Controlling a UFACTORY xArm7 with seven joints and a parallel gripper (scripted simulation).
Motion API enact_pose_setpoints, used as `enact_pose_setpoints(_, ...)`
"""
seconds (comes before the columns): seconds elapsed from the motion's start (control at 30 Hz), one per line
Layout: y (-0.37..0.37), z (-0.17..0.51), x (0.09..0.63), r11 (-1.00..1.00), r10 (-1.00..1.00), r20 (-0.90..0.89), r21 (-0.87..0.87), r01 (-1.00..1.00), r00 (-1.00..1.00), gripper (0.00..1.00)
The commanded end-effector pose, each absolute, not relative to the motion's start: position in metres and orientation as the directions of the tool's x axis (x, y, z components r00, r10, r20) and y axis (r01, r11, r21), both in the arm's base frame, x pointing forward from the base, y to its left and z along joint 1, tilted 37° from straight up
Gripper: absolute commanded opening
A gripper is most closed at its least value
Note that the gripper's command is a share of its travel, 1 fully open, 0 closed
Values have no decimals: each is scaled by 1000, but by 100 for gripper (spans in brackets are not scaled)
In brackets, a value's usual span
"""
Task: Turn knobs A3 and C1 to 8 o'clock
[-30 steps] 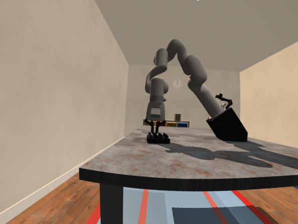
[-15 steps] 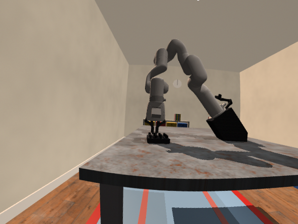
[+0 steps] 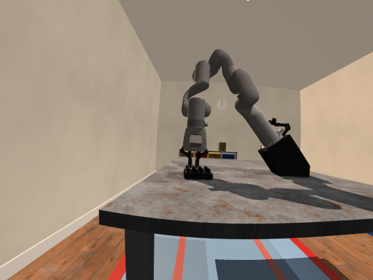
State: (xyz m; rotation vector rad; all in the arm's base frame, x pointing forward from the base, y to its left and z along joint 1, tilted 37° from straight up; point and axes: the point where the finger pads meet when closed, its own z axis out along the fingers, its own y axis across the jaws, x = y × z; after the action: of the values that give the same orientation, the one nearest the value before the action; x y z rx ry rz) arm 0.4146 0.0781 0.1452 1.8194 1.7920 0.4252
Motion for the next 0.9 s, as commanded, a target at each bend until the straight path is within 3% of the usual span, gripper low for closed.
enact_pose_setpoints(0.0,79,146,415,36,987,-149,581,813,63,19)
enact_pose_setpoints(0.87,81,157,407,36,987,-149,581,813,63,19)
